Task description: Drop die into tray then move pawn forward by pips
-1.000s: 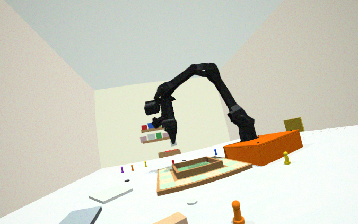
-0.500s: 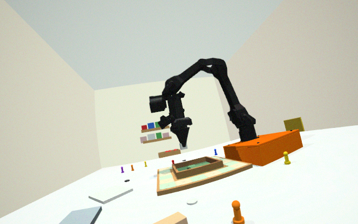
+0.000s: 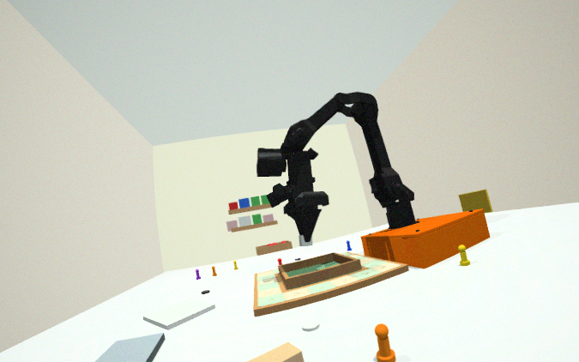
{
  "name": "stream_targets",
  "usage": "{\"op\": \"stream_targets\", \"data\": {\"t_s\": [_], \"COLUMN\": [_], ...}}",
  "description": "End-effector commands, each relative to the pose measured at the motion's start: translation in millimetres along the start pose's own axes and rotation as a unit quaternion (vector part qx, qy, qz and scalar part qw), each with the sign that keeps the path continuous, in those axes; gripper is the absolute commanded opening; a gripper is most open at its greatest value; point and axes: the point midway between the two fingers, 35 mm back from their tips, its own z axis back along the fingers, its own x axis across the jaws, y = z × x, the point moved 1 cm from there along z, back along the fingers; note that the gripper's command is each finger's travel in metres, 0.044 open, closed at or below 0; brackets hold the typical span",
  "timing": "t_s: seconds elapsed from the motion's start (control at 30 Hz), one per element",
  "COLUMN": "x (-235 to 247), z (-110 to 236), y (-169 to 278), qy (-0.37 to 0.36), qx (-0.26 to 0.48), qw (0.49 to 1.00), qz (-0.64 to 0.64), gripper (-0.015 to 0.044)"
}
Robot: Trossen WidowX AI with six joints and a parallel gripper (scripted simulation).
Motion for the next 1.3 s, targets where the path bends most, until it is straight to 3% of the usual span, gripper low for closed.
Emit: {"op": "stream_targets", "data": {"t_s": [0.0, 0.6, 1.27], "x": [0, 1, 1], "z": [-3, -9, 27], "y": [1, 2, 31], "qy": [0.001, 0.003, 0.003], "qx": [-0.063, -0.351, -0.353], "qw": [0.998, 0.936, 0.936], "qz": [0.001, 0.002, 0.002], "gripper": [0.0, 0.0, 0.0]}}
